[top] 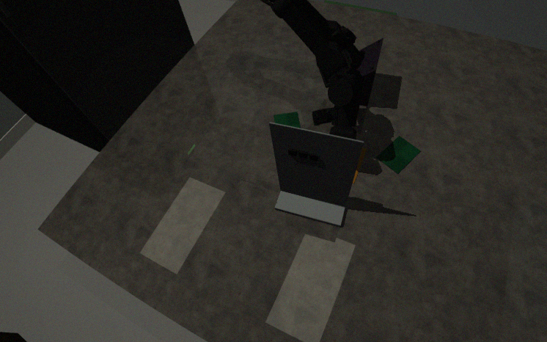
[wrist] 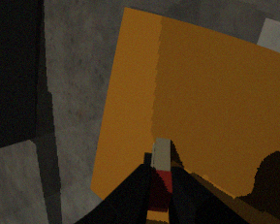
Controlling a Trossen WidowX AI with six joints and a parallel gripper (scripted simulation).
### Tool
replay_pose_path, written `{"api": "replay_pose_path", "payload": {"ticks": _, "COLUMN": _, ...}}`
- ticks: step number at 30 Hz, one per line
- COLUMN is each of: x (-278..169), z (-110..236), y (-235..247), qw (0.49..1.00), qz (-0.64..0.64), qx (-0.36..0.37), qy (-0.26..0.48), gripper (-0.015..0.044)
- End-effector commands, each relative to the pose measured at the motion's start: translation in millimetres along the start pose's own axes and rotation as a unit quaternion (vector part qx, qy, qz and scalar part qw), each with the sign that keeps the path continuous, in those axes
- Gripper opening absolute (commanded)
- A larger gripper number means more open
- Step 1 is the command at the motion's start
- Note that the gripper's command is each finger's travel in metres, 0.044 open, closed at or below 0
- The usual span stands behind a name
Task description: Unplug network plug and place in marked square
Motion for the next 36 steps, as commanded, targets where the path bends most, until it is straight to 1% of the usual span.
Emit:
{"api": "replay_pose_path", "payload": {"ticks": 1, "x": 0, "z": -2, "y": -1, "qw": 1.0, "qz": 0.002, "qx": -0.001, "qy": 0.002, "gripper": 0.0}}
{"api": "replay_pose_path", "payload": {"ticks": 7, "x": 0, "z": 0, "y": 0, "qw": 1.0, "qz": 0.0, "qx": 0.0, "qy": 0.0, "gripper": 0.0}}
{"api": "replay_pose_path", "payload": {"ticks": 13, "x": 0, "z": 0, "y": 0, "qw": 1.0, "qz": 0.0, "qx": 0.0, "qy": 0.0, "gripper": 0.0156}}
{"api": "replay_pose_path", "payload": {"ticks": 19, "x": 0, "z": 0, "y": 0, "qw": 1.0, "qz": 0.0, "qx": 0.0, "qy": 0.0, "gripper": 0.0156}}
{"api": "replay_pose_path", "payload": {"ticks": 36, "x": -2, "z": 19, "y": 1, "qw": 1.0, "qz": 0.001, "qx": -0.001, "qy": 0.002, "gripper": 0.0156}}
Point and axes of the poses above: the point midway between the two fingers, 35 mm back from their tips, its own z axis back along the fingers, its own y axis across the jaws, x = y × z, the point moved 7 cm from there along z, back along the fingers, and after that the axes turned 6 degrees about z, right-handed, at the moved point
